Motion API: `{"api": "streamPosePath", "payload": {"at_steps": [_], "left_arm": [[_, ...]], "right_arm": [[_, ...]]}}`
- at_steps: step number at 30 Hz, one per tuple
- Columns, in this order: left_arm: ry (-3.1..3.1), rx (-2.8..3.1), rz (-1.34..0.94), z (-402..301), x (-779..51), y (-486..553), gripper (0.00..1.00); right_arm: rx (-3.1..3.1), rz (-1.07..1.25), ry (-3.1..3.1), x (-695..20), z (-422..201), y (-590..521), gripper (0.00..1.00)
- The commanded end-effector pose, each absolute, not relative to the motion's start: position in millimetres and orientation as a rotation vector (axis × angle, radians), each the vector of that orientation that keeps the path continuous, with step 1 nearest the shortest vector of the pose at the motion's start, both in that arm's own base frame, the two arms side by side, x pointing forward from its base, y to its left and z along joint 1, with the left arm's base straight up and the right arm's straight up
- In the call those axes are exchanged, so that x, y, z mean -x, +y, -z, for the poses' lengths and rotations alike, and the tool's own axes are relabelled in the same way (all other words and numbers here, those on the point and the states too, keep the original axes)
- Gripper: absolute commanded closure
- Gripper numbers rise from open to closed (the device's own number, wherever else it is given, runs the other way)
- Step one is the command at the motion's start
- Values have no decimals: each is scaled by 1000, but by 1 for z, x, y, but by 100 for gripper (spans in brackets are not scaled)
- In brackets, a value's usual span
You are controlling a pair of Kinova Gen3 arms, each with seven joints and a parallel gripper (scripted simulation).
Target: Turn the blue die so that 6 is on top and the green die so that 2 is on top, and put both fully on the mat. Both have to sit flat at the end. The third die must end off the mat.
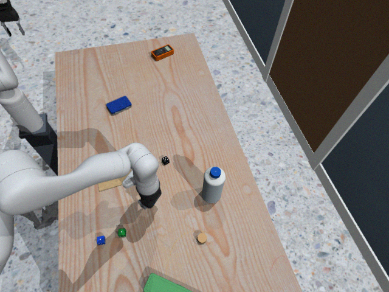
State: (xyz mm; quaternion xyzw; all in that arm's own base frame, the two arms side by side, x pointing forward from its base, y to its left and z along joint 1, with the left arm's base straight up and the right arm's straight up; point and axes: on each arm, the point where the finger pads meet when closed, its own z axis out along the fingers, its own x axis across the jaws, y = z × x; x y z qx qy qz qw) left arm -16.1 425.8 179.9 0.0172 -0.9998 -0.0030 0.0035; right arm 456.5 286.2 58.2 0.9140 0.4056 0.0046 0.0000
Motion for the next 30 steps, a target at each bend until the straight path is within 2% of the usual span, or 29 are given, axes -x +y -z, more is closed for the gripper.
{"api": "streamPosePath", "payload": {"at_steps": [1,30], "left_arm": [[-3141,-50,0,-180,14,425,0],[-3141,-50,0,-180,14,425,0]], "right_arm": [[-2872,0,1274,-464,-54,302,0],[-2872,-1,1274,-527,-54,385,0]]}}
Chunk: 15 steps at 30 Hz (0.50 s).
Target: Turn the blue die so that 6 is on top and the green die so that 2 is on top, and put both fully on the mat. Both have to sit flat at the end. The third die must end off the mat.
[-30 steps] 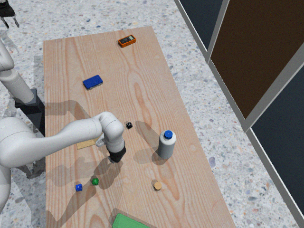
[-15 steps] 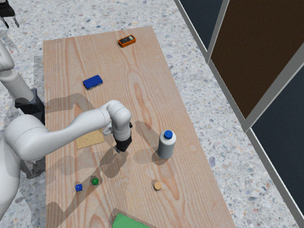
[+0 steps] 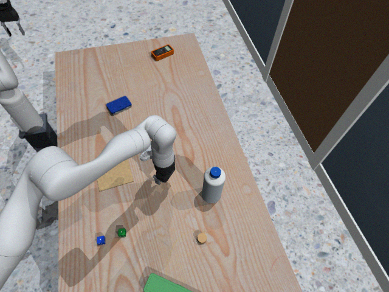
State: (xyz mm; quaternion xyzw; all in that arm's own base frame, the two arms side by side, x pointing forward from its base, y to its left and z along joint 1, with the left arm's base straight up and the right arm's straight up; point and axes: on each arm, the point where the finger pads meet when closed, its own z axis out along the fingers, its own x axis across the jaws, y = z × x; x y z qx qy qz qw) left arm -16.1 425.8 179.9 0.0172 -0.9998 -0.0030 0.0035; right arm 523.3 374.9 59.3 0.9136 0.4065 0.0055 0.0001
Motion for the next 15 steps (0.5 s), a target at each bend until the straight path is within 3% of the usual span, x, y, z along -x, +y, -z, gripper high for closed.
{"api": "streamPosePath", "payload": {"at_steps": [1,15], "left_arm": [[-3141,-50,0,-180,14,425,0],[-3141,-50,0,-180,14,425,0]], "right_arm": [[-2872,-1,1274,-529,-54,388,0],[-2872,-1,1274,-549,-54,415,0]]}}
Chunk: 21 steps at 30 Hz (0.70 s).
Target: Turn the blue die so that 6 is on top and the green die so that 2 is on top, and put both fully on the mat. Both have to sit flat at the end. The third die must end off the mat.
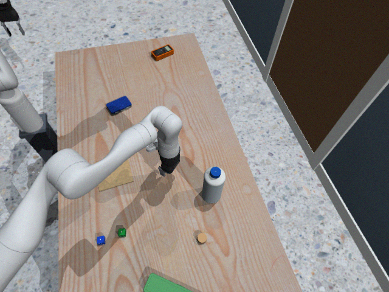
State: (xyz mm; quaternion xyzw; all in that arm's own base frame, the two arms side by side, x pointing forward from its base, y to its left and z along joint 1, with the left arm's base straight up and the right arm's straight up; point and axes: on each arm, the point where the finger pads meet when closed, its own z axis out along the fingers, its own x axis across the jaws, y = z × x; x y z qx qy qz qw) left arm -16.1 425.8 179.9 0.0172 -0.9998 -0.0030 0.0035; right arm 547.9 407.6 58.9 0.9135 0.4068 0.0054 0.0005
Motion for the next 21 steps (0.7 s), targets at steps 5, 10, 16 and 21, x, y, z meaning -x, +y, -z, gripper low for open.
{"api": "streamPosePath", "payload": {"at_steps": [5,10,16,21], "left_arm": [[-3141,-50,0,-180,14,425,0],[-3141,-50,0,-180,14,425,0],[-3141,-50,0,-180,14,425,0],[-3141,-50,0,-180,14,425,0]], "right_arm": [[-2872,-1,1274,-556,-54,423,0],[-2872,-1,1273,-561,-54,430,0],[-2872,-1,1274,-564,-54,434,0],[-2872,-1,1273,-567,-54,438,0]]}}
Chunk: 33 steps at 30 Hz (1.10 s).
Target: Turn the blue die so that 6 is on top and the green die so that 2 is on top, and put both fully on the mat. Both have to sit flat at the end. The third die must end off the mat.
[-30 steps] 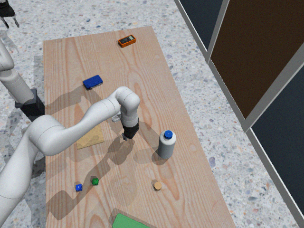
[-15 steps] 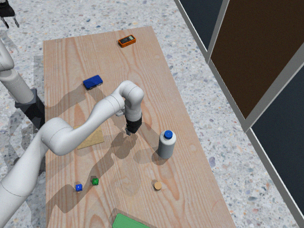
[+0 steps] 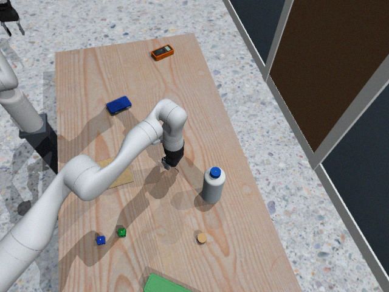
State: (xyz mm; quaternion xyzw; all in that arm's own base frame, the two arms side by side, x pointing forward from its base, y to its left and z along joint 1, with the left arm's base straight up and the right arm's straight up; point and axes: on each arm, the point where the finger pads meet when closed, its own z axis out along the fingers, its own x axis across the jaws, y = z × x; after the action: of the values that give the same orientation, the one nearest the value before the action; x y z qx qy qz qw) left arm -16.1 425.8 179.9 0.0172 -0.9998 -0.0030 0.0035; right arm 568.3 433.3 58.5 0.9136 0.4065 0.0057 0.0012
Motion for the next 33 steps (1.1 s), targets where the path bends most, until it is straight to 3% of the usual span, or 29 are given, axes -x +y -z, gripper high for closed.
{"api": "streamPosePath", "payload": {"at_steps": [1,33], "left_arm": [[-3141,-50,0,-180,14,425,0],[-3141,-50,0,-180,14,425,0]], "right_arm": [[-2872,-1,1273,-567,-54,439,0],[-2864,-28,1276,-574,-54,450,0]]}}
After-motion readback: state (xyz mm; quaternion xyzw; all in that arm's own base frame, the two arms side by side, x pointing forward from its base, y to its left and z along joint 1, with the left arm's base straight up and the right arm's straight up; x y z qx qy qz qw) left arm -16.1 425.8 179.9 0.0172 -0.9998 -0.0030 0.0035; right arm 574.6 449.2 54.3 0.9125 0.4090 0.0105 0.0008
